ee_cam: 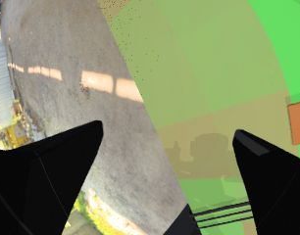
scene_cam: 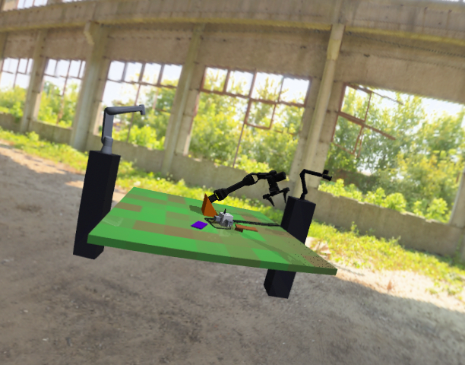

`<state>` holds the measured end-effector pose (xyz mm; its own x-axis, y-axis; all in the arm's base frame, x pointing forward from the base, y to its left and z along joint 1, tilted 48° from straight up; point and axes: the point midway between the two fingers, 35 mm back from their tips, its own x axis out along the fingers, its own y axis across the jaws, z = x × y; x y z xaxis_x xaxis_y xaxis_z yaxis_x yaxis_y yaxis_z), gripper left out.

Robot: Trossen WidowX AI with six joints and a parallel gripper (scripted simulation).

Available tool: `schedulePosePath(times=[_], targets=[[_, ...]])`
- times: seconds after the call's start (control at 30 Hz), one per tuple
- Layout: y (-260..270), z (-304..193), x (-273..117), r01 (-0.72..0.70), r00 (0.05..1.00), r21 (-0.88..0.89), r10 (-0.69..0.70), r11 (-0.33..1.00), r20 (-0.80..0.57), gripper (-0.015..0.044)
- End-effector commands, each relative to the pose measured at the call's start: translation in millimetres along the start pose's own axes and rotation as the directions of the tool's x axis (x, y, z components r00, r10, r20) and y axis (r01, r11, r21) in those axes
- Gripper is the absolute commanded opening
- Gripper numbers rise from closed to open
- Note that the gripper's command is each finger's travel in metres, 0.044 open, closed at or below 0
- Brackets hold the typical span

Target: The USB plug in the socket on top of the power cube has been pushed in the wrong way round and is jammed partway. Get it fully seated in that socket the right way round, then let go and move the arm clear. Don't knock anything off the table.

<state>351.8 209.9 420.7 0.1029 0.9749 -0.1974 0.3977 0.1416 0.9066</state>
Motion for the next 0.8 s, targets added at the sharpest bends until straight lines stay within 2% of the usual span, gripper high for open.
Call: schedulePosePath(times=[0.0, 0.13, 0.27, 0.5, 0.77], targets=[[-1, 1, 0, 0.002, 1.000, -0.010, -0.002, 1.000, 0.003, 0.0426], [-26, 28, -6, 0.052, 0.997, -0.214, -0.039, 0.975, 0.063, 0.0440], [-59, 57, -15, 0.141, 0.988, -0.442, -0.095, 0.886, 0.125, 0.0440], [-122, 95, -35, 0.283, 0.958, -0.757, -0.209, 0.589, 0.196, 0.0440], [-172, 111, -53, 0.303, 0.929, -0.908, -0.303, 0.289, 0.214, 0.0440]])
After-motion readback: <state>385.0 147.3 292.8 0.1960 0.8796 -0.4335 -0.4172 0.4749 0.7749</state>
